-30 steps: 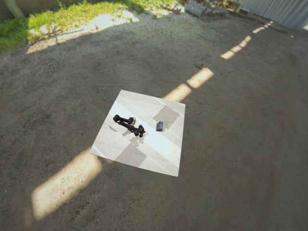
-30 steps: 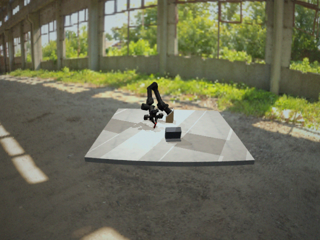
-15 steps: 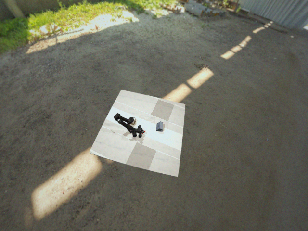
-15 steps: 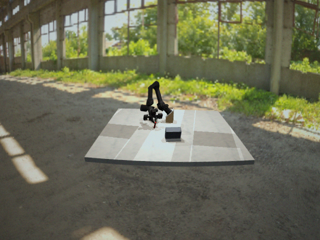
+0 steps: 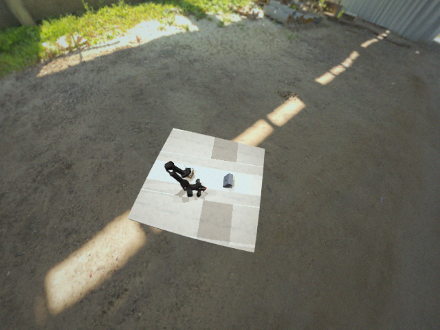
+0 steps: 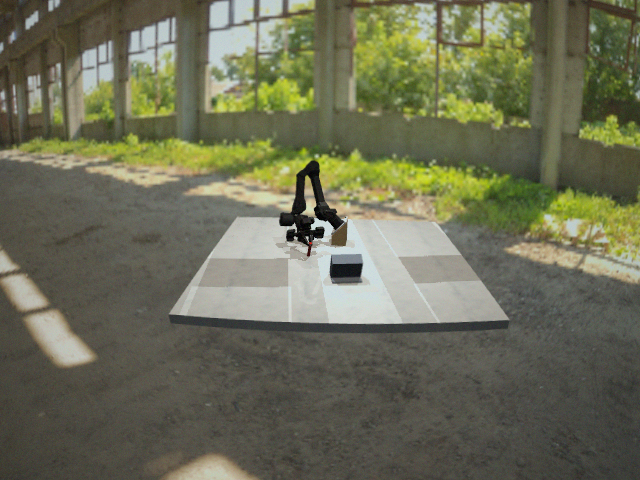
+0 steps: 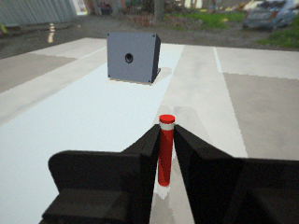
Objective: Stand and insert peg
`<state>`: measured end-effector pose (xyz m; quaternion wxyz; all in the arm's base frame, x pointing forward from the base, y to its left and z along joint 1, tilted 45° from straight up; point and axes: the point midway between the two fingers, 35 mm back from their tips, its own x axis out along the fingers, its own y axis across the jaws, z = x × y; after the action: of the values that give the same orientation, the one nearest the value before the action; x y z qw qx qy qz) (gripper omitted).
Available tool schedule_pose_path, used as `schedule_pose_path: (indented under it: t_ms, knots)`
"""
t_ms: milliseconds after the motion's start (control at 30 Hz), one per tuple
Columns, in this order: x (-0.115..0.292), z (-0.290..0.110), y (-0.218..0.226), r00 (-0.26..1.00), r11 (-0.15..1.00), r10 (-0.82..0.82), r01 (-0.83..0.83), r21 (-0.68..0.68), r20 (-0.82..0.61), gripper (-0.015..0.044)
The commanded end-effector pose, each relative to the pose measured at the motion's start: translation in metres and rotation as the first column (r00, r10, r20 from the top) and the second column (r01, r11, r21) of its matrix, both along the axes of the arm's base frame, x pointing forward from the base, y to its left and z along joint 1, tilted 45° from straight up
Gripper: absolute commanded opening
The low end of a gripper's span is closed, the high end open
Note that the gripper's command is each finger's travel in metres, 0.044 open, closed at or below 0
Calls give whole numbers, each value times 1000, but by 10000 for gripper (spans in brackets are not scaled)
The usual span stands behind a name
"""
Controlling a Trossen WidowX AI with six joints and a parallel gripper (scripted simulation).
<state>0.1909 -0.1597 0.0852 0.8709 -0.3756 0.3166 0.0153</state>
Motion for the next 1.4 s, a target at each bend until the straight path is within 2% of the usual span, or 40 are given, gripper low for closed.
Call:
schedule_pose_path:
  t_ms: [0, 833, 1367]
  knots:
    - [-3, -1, 1, 1000, 1000, 22, -22, 10, 18, 49]
    - [-19, 1, -3, 972, 985, 155, -166, 53, 175, 49]
    - [-20, -2, -5, 978, 987, 137, -148, 59, 160, 49]
